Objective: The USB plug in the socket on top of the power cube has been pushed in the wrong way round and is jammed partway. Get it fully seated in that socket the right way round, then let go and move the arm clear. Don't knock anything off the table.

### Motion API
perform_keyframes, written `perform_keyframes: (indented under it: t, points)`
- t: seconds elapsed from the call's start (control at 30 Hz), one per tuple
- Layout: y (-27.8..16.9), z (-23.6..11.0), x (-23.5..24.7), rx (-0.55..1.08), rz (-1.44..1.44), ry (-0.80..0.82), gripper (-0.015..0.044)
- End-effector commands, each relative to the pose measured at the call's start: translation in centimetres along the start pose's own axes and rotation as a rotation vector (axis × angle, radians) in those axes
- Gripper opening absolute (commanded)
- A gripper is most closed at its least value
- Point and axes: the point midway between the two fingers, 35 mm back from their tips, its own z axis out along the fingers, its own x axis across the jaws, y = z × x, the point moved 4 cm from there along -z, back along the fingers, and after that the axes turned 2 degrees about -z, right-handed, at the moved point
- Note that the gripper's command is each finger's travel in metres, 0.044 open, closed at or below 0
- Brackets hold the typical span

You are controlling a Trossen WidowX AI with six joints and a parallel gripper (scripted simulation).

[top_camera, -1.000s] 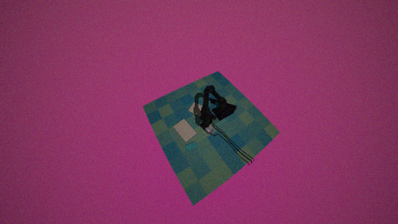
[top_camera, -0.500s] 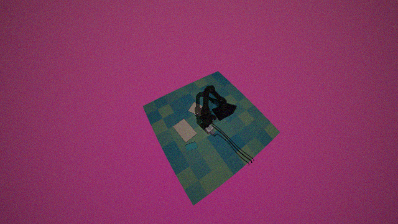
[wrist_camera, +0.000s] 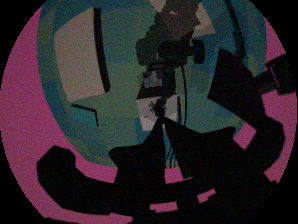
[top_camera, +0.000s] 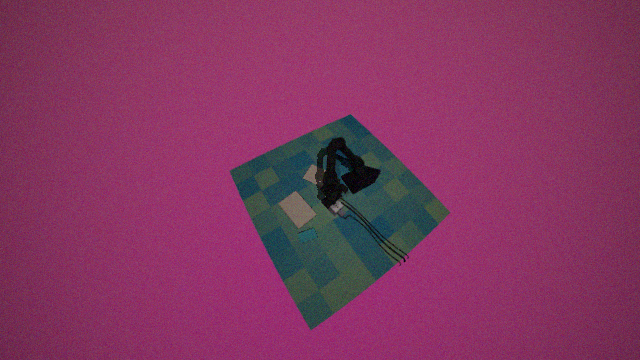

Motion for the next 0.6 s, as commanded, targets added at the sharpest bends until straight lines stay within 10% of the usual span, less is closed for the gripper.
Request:
perform_keyframes:
  t: [0.0,0.57]
  points:
    - [-0.01,0.06,0.00,0.000,-0.006,0.001,0.0000]
    - [0.01,0.27,0.00,0.000,-0.006,0.001,0.0000]
